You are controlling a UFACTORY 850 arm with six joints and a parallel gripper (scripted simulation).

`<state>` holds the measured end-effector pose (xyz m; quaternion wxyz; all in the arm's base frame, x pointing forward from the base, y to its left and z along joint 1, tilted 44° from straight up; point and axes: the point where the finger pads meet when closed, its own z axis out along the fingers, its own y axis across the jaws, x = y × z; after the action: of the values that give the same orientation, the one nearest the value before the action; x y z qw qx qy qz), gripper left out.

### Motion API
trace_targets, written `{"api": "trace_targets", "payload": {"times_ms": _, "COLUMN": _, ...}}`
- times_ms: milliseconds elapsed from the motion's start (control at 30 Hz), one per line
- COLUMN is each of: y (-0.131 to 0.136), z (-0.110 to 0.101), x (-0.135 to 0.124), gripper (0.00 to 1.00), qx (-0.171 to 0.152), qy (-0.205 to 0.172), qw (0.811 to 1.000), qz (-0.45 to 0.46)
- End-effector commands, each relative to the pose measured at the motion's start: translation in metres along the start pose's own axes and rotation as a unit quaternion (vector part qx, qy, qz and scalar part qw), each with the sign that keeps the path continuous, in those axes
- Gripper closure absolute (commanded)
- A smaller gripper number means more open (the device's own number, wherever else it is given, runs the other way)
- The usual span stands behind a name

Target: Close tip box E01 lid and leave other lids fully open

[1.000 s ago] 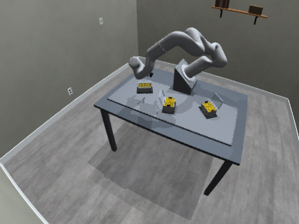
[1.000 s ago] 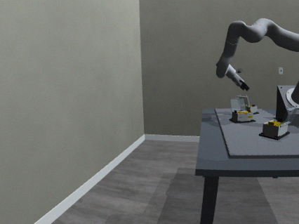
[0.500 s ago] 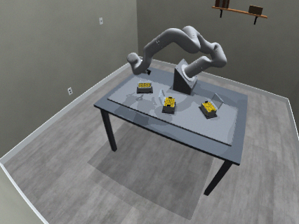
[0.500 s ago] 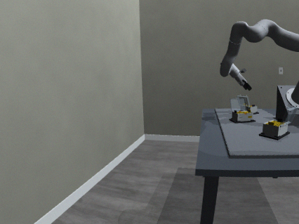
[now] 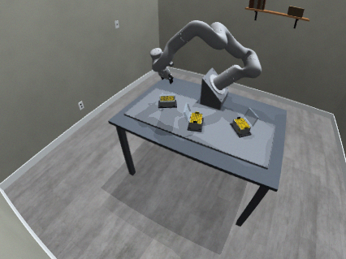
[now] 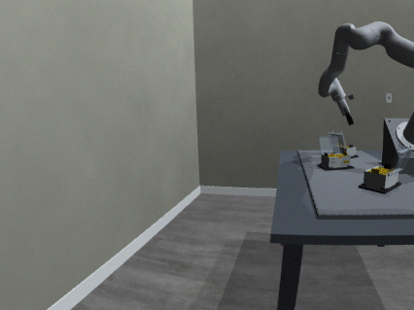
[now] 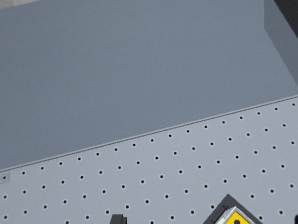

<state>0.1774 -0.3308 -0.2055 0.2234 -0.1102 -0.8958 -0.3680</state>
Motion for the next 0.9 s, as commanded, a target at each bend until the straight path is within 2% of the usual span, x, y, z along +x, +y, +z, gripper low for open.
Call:
{"api": "trace_targets", "payload": {"times_ms": 0, "y": -0.015, "z": 0.006, "x": 0.013, "gripper": 0.00, "qx": -0.018, "qy": -0.049, "qw": 0.998, "qz": 0.046}}
{"api": "trace_targets", "payload": {"times_ms": 300, "y": -0.047, "z": 0.022, "x": 0.042, "gripper": 0.00, "qx": -0.060, "qy": -0.150, "qw": 0.976, "qz": 0.147}}
{"api": "trace_targets", "payload": {"times_ms": 367, "y": -0.047, "z": 0.022, "x": 0.042, "gripper": 0.00, "qx": -0.060, "qy": -0.150, "qw": 0.976, "qz": 0.147}}
{"api": "trace_targets", "payload": {"times_ms": 533, "y": -0.062, "z": 0.030, "x": 0.055, "gripper": 0.00, "qx": -0.083, "qy": -0.204, "qw": 0.955, "qz": 0.201}}
{"api": "trace_targets", "payload": {"times_ms": 667, "y": -0.062, "z": 0.030, "x": 0.055, "gripper": 0.00, "qx": -0.083, "qy": -0.204, "qw": 0.955, "qz": 0.201}}
{"api": "trace_targets", "payload": {"times_ms": 867, "y": -0.061, "z": 0.030, "x": 0.055, "gripper": 0.00, "qx": -0.141, "qy": -0.178, "qw": 0.934, "qz": 0.275}}
